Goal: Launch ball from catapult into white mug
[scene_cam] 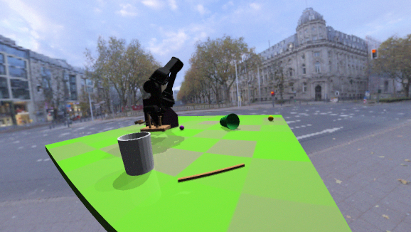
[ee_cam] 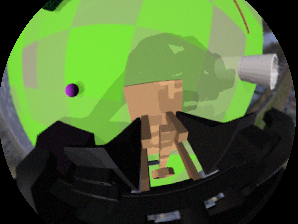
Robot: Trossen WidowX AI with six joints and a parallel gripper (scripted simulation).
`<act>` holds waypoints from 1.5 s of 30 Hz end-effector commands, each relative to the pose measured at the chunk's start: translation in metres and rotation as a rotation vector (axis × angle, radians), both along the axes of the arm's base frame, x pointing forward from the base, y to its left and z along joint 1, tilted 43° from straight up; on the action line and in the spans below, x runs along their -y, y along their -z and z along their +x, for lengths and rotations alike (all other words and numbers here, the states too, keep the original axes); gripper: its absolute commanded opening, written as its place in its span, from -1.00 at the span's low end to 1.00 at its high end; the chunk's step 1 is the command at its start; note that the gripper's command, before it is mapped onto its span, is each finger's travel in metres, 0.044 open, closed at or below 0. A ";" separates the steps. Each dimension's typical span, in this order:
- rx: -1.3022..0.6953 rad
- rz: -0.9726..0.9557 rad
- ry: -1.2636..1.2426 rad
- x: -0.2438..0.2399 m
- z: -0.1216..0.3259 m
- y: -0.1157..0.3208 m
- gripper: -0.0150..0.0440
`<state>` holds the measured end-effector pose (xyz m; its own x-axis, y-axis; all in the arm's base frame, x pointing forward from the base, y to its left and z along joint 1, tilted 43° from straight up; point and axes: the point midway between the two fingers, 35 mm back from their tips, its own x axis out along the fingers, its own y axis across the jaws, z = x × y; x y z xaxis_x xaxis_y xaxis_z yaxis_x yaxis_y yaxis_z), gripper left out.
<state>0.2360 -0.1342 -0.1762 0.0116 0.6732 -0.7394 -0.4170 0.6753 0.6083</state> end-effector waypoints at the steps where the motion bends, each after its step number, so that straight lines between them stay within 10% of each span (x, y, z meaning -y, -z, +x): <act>1: -0.100 -0.008 0.119 0.006 0.006 0.001 -0.49; 45: -0.203 -0.004 0.236 -0.017 0.015 0.046 -0.49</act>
